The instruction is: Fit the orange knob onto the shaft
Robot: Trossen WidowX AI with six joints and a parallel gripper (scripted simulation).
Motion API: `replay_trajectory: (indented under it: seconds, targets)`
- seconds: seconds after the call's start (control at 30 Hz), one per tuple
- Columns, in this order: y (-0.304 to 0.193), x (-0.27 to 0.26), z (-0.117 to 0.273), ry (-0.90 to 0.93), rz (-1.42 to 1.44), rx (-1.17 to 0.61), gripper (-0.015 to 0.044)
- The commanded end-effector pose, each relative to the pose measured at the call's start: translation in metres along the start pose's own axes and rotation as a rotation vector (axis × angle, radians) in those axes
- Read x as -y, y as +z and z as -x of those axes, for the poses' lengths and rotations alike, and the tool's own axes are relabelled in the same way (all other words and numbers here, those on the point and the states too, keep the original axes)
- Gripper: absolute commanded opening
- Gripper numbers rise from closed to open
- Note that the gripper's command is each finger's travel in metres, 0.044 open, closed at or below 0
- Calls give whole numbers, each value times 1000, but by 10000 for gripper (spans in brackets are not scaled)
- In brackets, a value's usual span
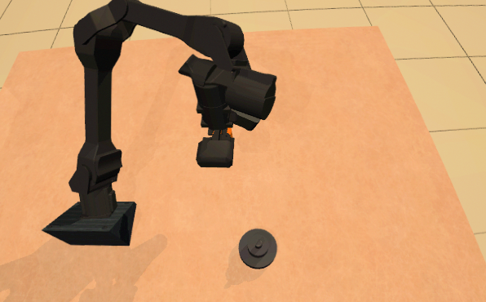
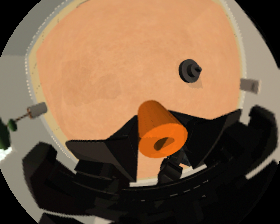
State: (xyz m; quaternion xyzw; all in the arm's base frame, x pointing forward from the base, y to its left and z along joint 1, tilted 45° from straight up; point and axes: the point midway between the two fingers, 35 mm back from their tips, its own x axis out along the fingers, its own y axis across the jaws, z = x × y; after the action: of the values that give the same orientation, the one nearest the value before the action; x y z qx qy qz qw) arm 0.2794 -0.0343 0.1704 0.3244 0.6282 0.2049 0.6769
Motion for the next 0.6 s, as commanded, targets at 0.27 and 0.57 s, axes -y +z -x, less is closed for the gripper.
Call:
replay_trajectory:
  seconds: [0.27, 0.57]
  targets:
    - [23, 31, -4, -7, 10, -3, 0]
    - [37, 54, -10, -9, 17, -8, 0]
